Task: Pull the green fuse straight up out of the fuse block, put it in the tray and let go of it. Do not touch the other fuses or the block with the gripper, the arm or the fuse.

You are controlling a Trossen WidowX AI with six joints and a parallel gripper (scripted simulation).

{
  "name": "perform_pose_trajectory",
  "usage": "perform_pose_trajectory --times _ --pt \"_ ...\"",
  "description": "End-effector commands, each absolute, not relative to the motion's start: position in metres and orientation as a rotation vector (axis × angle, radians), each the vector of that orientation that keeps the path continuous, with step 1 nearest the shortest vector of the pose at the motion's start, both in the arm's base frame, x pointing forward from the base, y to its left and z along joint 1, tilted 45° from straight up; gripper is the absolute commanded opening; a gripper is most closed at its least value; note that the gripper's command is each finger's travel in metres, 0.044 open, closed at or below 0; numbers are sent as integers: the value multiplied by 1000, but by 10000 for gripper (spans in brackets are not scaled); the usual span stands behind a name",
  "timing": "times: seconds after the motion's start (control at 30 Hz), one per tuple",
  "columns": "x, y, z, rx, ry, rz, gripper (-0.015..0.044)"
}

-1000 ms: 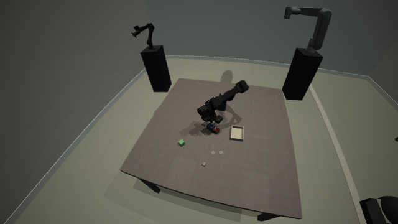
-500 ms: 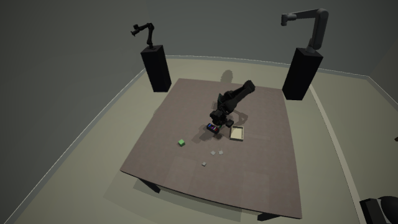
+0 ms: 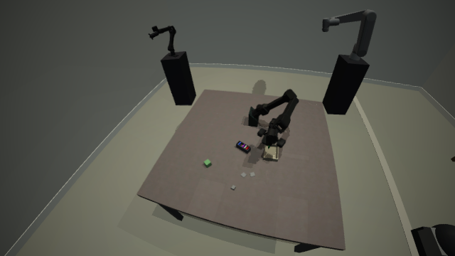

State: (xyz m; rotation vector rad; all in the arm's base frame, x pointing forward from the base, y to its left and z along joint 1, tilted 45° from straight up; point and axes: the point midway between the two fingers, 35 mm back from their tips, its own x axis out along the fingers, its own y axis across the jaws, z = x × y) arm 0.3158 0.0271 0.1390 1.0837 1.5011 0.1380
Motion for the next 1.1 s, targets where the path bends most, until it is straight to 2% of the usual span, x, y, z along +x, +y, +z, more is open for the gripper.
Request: perform_pose_trajectory --times 0.0,1.0,1.07 --pt "313 41 153 1093 1501 148 0" --pt "319 69 125 1094 1501 149 0" --pt "319 66 127 1092 1498 151 53"
